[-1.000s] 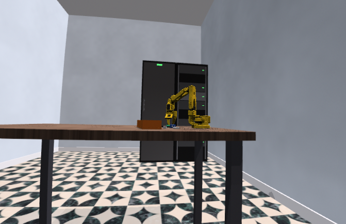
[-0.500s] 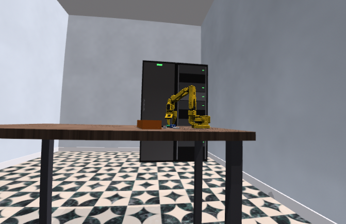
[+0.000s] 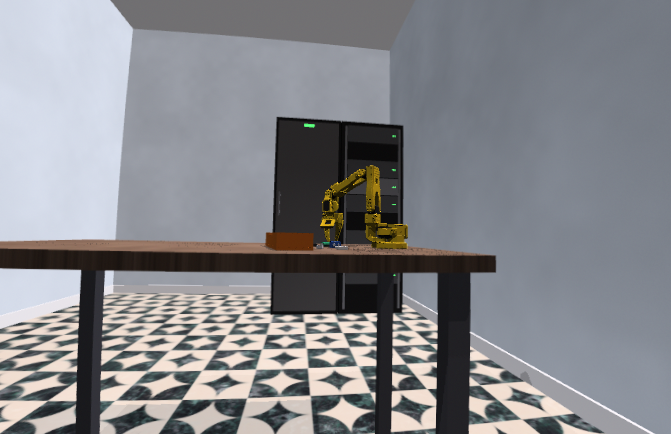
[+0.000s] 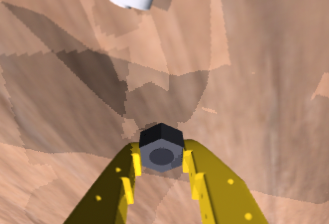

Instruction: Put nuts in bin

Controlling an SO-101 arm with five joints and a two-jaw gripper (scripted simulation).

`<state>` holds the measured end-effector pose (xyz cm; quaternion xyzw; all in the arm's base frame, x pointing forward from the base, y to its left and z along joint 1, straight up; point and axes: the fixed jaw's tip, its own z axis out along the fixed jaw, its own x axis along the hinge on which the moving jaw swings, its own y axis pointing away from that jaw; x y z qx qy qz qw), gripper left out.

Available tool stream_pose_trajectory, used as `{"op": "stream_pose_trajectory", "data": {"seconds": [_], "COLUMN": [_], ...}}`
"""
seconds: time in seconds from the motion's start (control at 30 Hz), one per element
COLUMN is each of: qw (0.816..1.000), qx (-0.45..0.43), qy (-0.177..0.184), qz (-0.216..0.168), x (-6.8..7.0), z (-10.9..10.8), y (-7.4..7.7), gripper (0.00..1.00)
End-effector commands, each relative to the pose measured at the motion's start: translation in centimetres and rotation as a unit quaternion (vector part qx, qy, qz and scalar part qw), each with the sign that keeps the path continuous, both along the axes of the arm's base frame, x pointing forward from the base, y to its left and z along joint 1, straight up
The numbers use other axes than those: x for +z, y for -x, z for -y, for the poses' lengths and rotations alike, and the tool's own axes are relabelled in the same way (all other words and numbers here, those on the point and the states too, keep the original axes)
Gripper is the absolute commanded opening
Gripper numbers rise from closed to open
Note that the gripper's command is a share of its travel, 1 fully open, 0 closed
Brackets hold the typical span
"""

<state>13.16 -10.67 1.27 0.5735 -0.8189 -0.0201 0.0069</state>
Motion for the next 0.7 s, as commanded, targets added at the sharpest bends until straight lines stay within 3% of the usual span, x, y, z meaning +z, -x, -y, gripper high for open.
{"op": "stream_pose_trajectory", "data": {"seconds": [0.0,0.37,0.67], "qw": [1.000,1.000,1.000], "qx": [0.001,0.001,0.001], "qy": [0.017,0.017,0.017], "qz": [0.023,0.023,0.023], "x": [1.9,3.9,4.2], "z": [0.6,0.6,0.6], "y": [-0.7,-0.8,-0.8], "gripper": [0.00,0.00,0.00]}}
